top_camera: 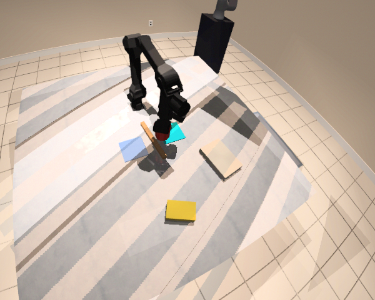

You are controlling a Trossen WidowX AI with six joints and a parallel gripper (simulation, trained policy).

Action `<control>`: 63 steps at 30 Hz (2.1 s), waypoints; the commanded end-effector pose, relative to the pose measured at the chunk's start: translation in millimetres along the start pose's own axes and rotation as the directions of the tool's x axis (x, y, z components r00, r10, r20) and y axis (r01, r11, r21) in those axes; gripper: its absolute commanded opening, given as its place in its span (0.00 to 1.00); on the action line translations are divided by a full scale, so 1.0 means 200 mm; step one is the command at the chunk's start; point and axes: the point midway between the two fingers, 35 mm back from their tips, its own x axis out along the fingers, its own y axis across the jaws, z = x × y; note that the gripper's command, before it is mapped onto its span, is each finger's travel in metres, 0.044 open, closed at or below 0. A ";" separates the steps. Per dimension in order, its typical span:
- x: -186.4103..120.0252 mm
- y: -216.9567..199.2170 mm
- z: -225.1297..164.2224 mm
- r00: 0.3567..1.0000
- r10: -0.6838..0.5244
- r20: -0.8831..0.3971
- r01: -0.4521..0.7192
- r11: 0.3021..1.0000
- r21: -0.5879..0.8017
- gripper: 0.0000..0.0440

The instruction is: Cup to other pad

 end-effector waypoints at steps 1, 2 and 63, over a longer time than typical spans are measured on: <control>0.00 0.04 0.04 1.000 -0.003 0.014 0.003 1.000 -0.013 0.00; 0.01 0.05 0.05 1.000 -0.003 0.016 0.003 1.000 -0.018 0.00; 0.10 0.35 0.15 0.968 -0.055 0.245 0.065 0.997 -0.032 0.48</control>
